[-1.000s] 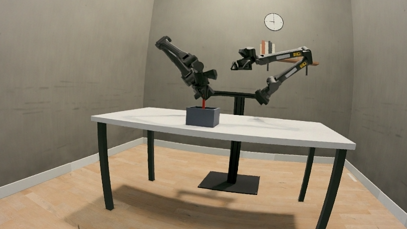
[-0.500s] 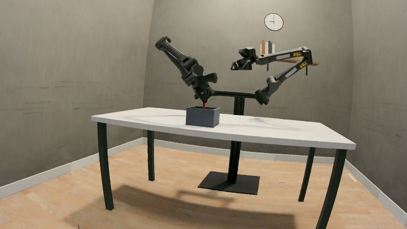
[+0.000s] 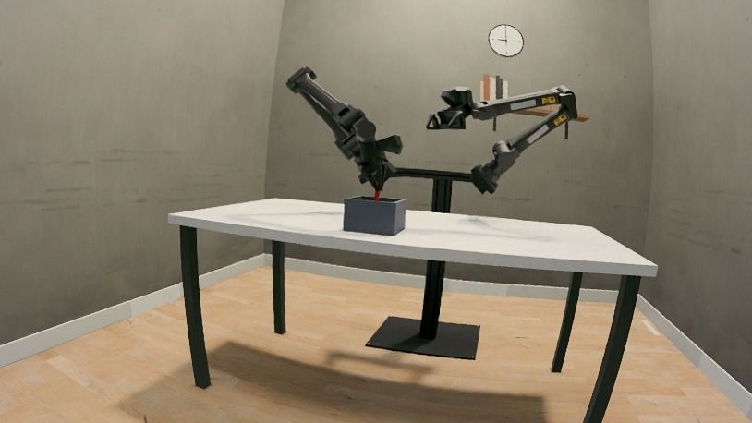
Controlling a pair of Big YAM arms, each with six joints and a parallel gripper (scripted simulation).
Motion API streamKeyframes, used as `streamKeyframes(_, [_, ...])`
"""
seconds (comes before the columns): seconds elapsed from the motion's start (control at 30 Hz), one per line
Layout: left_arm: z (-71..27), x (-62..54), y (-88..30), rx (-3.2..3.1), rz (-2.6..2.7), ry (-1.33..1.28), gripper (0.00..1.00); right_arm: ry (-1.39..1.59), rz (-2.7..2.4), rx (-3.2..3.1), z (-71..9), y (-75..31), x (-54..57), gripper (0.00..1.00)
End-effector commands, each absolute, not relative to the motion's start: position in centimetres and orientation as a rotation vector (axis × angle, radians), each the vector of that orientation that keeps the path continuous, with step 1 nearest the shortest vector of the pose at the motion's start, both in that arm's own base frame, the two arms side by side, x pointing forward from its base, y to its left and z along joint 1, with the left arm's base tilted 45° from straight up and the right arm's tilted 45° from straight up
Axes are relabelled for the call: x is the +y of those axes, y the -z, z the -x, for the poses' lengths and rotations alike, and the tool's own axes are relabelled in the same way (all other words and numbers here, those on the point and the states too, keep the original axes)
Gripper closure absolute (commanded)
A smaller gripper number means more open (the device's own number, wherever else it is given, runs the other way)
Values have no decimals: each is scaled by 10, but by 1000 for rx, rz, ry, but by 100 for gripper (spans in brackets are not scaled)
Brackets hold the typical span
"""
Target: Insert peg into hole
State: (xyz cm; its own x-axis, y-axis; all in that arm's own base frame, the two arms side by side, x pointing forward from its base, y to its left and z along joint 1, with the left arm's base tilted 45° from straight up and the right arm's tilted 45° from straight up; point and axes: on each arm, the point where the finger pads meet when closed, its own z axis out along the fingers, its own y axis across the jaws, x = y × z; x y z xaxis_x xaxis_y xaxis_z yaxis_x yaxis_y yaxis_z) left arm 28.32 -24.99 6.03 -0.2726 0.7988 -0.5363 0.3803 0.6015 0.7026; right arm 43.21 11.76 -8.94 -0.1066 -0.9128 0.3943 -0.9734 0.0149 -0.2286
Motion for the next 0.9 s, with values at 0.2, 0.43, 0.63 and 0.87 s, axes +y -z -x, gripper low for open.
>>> streamKeyframes(0.2, [-295,-277,-80,1858,-901,-502,0,-682,-2016,-2136,-440,99,109,93])
streamKeyframes(0.43, [-295,-277,-80,1858,-901,-502,0,-683,-2018,-2129,-442,111,98,93])
streamKeyframes(0.63, [-295,-277,-80,1858,-901,-502,0,-670,-2018,-2117,-435,122,87,93])
streamKeyframes(0.87, [-295,-277,-80,1858,-901,-502,0,-669,-2016,-2125,-441,134,75,93])
